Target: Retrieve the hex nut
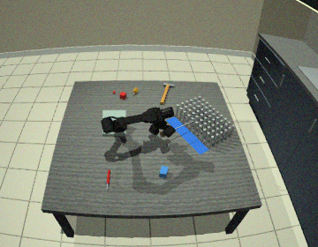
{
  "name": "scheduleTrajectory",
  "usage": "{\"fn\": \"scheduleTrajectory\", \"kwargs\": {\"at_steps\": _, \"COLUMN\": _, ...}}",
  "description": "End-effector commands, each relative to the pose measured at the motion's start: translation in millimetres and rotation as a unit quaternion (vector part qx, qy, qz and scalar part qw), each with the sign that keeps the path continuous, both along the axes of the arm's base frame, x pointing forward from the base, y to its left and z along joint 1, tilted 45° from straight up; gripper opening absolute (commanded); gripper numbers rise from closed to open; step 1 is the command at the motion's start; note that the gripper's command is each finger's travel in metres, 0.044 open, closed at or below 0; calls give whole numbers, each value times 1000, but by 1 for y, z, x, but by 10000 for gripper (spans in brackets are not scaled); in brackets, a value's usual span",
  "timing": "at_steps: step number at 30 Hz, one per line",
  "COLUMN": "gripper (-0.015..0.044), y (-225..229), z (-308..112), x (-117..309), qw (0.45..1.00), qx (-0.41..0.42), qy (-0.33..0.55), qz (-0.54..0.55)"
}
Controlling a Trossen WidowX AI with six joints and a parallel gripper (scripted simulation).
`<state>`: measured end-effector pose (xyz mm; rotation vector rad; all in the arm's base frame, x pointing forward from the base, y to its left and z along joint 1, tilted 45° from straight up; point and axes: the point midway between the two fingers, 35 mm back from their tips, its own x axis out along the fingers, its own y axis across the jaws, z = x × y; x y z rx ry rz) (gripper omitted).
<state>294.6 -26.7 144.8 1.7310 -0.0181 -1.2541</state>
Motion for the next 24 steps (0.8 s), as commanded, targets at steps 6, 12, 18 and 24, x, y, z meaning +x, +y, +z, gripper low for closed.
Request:
{"fn": "scheduleTrajectory", "kwargs": {"at_steps": 6, "gripper": 0, "y": -31, "z": -29, "x": -3, "qw": 1000, "qx": -2, "qy": -5, "qz": 5}}
{"fn": "scheduleTrajectory", "kwargs": {"at_steps": 12, "gripper": 0, "y": -49, "z": -45, "x": -9, "qw": 1000, "qx": -8, "qy": -9, "qz": 7}}
{"fn": "scheduleTrajectory", "kwargs": {"at_steps": 18, "gripper": 0, "y": -53, "z": -49, "x": -11, "qw": 1000, "qx": -10, "qy": -10, "qz": 8}}
{"fn": "scheduleTrajectory", "kwargs": {"at_steps": 24, "gripper": 0, "y": -52, "z": -49, "x": -8, "qw": 1000, "qx": -10, "qy": -10, "qz": 8}}
